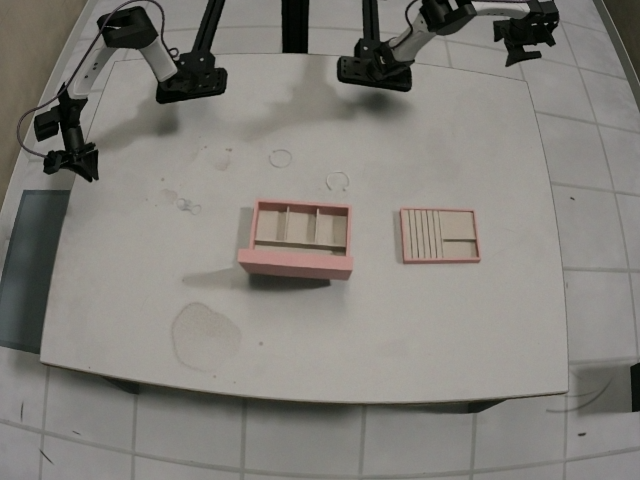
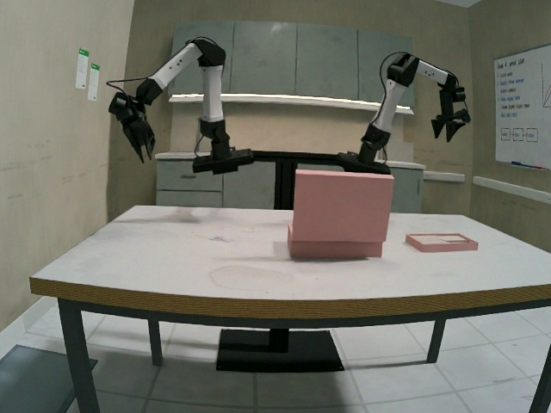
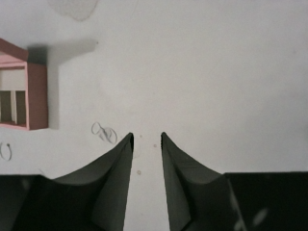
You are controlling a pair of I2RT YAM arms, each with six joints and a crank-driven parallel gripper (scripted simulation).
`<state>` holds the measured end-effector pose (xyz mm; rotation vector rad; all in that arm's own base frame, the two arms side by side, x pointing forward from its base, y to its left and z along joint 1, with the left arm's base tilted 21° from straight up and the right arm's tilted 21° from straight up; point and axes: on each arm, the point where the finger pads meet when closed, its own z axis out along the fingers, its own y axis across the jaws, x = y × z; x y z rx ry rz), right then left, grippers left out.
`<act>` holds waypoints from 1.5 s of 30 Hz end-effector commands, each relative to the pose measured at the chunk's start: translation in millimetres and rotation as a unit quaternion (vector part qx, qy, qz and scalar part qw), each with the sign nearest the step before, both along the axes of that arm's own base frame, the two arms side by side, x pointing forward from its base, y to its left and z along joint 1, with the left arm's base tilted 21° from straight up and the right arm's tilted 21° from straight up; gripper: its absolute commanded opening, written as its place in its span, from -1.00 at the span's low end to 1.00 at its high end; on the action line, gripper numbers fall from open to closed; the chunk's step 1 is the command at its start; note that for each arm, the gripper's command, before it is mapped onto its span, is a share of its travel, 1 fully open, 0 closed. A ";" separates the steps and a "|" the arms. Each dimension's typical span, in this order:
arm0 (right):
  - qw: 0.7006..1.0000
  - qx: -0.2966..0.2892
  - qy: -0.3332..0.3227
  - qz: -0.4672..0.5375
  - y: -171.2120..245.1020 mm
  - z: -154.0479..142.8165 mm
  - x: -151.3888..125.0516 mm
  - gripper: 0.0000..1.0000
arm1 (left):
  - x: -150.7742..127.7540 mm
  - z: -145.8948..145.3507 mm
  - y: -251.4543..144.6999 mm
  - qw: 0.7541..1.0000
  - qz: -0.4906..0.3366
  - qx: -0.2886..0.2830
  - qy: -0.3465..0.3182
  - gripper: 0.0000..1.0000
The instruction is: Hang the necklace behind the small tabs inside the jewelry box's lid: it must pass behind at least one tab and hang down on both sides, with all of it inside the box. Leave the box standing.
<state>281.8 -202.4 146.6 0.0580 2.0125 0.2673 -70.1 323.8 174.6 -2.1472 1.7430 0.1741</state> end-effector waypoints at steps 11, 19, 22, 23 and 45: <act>0.998 0.010 0.051 -0.018 4.6 -25.3 13.2 -0.50 | 35.6 16.6 26.2 0.995 -0.051 0.077 0.032 1.00; 0.994 0.017 0.103 -0.033 17.7 -44.7 31.6 -0.50 | 94.3 31.9 44.9 0.979 -0.127 0.151 0.048 1.00; 0.993 0.018 0.111 -0.026 23.8 -50.3 38.0 -0.50 | 112.3 33.8 43.7 0.974 -0.150 0.162 0.048 1.00; 0.988 0.043 0.147 -0.023 40.6 -72.6 29.5 -0.50 | 127.2 39.4 44.5 0.968 -0.168 0.179 0.045 1.00; 0.952 0.007 0.300 -0.057 118.2 -149.2 56.3 -0.50 | 340.9 105.3 -29.7 0.834 -0.389 0.390 -0.032 1.00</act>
